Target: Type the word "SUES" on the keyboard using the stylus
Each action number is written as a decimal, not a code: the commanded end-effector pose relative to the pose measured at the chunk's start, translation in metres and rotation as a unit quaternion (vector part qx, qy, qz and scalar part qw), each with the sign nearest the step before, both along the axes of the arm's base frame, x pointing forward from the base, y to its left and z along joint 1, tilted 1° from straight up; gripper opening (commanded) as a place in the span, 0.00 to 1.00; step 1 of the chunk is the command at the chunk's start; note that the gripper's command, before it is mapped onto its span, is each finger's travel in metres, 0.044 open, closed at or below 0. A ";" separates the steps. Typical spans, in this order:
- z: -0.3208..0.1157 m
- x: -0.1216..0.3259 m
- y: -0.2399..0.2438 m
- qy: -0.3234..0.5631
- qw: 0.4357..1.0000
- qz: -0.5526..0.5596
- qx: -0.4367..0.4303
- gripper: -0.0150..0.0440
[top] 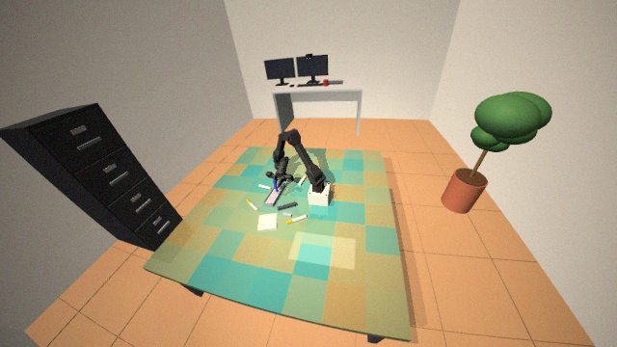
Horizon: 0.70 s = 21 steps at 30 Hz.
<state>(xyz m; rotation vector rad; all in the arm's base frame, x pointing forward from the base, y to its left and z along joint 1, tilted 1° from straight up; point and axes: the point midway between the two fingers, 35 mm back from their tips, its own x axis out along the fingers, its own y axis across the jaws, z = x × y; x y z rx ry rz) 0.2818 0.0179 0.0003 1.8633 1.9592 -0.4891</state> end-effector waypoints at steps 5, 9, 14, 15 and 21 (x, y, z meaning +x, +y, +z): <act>0.005 -0.001 0.000 0.002 1.000 0.002 0.000 0.39; 0.023 -0.001 0.000 0.002 1.000 0.002 0.000 0.39; 0.037 -0.002 0.001 0.002 1.000 0.002 0.000 0.39; 0.037 -0.002 0.001 0.002 1.000 0.002 0.000 0.39; 0.037 -0.002 0.001 0.002 1.000 0.002 0.000 0.39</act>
